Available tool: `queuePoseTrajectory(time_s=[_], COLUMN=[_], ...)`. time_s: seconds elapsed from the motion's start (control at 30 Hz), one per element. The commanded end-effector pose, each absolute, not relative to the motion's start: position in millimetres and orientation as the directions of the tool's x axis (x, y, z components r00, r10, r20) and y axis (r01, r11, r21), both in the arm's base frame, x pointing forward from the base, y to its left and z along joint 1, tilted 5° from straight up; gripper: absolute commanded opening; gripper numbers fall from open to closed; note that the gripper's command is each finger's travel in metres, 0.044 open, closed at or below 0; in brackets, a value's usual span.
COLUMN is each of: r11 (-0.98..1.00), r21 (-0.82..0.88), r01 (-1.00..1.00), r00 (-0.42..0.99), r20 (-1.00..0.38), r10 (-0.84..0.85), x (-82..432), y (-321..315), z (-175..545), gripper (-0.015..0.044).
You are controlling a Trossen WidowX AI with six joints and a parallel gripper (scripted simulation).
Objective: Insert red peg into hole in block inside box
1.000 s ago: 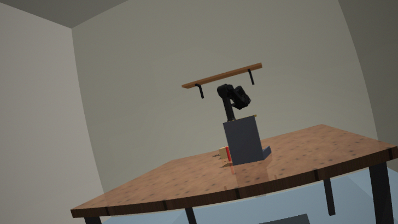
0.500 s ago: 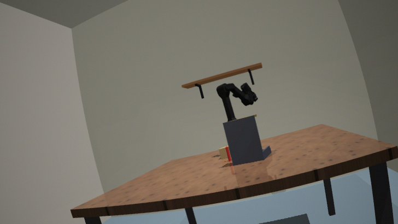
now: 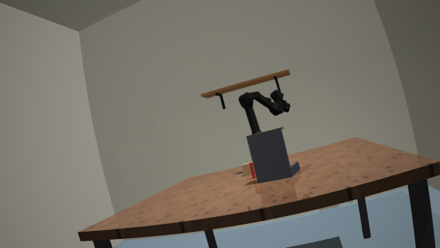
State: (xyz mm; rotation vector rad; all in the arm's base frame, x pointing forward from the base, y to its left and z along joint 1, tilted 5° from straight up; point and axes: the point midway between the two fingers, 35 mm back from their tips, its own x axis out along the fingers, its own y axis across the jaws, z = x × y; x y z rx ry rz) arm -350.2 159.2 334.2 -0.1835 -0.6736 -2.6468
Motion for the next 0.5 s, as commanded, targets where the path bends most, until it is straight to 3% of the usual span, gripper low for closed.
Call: queuePoseTrajectory(time_s=[0.0, 0.47], r11=[-0.865, -0.973], r21=[0.389, 0.221], r01=[0.318, -0.073], r00=[-0.943, -0.973], r20=[0.224, 0.2], r10=[-0.246, 0.119], x=[-339.8, -289.4], y=[185.0, 268.4], z=[332.5, 319.7], gripper=[0.044, 0.044])
